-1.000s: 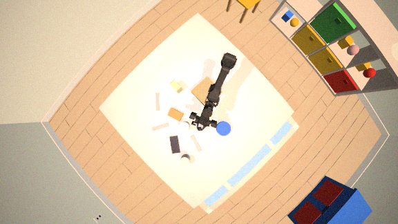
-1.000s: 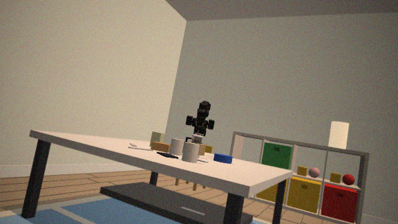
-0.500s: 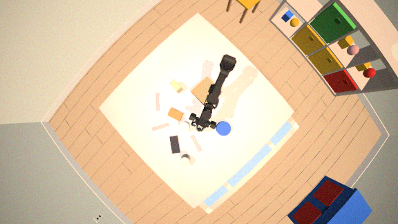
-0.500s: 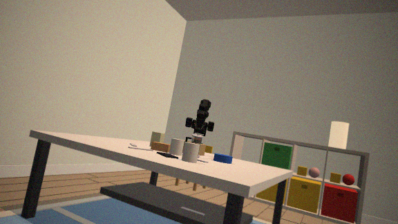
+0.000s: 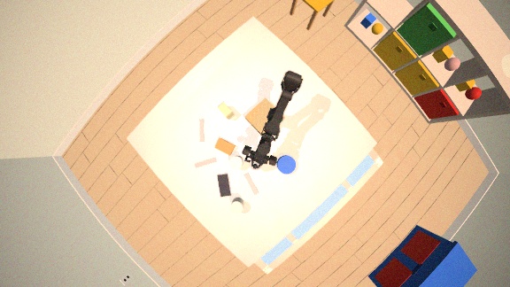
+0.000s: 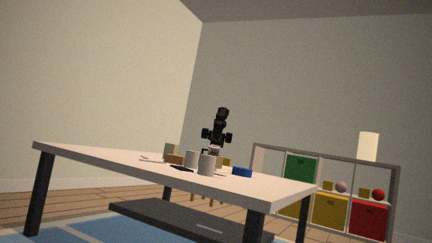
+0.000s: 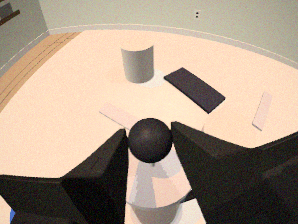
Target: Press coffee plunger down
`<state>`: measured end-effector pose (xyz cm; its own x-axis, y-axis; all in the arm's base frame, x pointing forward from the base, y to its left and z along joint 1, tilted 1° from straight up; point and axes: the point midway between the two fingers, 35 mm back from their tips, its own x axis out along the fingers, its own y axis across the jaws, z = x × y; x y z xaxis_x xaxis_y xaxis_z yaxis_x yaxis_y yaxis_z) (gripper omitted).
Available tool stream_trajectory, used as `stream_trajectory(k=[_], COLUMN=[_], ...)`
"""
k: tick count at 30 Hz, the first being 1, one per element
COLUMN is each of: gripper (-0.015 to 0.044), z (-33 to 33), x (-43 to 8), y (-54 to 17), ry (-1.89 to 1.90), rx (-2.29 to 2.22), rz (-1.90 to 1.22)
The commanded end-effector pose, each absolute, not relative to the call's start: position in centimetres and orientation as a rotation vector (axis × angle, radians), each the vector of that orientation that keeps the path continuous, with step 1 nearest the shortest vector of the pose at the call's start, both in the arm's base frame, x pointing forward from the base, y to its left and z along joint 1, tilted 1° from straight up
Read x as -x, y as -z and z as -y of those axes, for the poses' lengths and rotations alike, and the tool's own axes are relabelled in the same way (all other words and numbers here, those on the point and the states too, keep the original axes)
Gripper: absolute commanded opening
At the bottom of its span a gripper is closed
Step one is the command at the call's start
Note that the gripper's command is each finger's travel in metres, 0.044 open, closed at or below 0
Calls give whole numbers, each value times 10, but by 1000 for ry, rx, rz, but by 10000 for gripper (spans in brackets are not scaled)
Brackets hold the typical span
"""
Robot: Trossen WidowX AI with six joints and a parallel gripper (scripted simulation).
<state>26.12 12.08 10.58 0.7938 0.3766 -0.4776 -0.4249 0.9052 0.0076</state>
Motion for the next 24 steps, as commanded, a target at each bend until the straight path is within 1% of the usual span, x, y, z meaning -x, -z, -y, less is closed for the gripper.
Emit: stream_trajectory(k=[1,17,24], gripper=[117,117,300], z=[-121,-122,-122], x=[-261,-263,-263], y=[-102,-106,-106], ry=[-429,-432,-432], rx=[97,101,101], rz=[-507,-491,-491])
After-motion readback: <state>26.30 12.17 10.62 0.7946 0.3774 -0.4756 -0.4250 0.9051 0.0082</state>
